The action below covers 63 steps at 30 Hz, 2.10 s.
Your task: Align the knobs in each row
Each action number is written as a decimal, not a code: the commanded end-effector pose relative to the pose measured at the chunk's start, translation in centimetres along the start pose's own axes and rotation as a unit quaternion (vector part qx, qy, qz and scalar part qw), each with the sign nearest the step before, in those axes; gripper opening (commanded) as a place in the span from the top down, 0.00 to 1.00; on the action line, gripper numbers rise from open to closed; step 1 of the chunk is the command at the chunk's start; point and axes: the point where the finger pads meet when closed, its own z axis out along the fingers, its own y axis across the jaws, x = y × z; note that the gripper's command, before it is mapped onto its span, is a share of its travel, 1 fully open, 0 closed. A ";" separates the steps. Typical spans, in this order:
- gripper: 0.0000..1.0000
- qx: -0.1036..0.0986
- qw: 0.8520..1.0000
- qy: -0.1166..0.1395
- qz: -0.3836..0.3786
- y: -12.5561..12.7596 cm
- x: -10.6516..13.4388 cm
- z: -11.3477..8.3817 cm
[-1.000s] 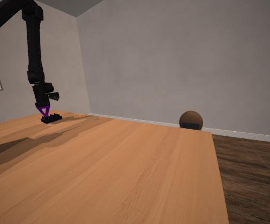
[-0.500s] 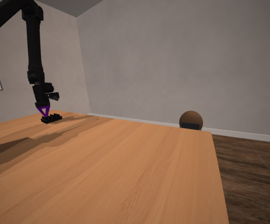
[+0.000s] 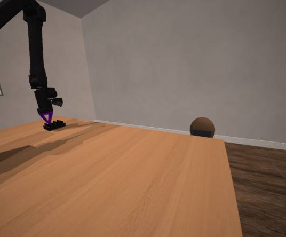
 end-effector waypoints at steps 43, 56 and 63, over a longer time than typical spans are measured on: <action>0.81 0.000 1.000 0.003 -0.002 0.0 1.0 0.4; 0.81 0.000 1.000 0.003 -0.002 0.0 1.0 0.4; 0.81 0.000 1.000 0.003 -0.002 0.0 1.0 0.4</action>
